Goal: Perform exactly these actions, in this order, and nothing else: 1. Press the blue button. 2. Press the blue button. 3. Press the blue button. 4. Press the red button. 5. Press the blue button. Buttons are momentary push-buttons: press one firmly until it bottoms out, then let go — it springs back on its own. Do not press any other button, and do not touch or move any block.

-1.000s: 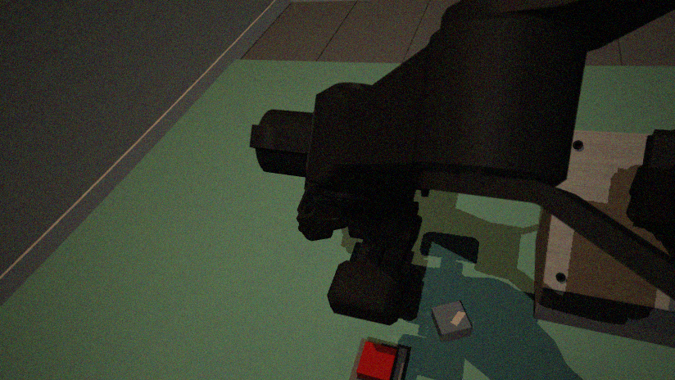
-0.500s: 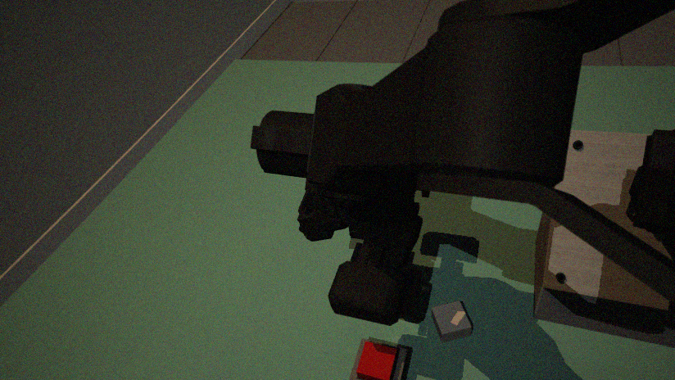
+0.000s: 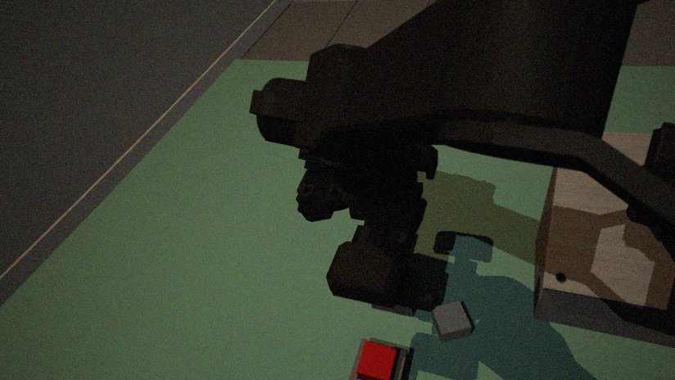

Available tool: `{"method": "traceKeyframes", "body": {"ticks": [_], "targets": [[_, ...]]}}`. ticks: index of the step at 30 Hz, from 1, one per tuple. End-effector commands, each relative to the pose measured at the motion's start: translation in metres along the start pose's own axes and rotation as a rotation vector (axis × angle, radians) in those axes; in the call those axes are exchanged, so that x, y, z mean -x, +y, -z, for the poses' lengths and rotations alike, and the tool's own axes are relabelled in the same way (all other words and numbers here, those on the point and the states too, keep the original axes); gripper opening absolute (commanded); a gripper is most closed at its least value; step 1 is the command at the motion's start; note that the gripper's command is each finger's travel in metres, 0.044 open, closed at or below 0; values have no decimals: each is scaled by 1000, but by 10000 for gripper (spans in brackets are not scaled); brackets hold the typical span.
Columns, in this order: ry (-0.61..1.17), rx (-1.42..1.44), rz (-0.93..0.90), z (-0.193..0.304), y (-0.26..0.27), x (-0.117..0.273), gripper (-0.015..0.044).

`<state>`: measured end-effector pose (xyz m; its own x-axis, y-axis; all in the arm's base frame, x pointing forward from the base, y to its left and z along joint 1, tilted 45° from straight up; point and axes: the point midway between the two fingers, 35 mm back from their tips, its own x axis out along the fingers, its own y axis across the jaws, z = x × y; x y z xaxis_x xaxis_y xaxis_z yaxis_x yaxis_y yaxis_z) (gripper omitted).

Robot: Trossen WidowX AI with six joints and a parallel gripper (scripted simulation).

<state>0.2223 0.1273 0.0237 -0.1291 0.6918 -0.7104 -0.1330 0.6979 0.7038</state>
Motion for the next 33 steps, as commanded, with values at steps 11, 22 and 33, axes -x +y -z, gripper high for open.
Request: {"method": "traceKeyframes", "body": {"ticks": [11,22,33], "targets": [[-5,9,4,-2,1,-10,20],[-5,9,2,-1,1,-27,20],[-5,9,2,-1,1,-27,20]]}}
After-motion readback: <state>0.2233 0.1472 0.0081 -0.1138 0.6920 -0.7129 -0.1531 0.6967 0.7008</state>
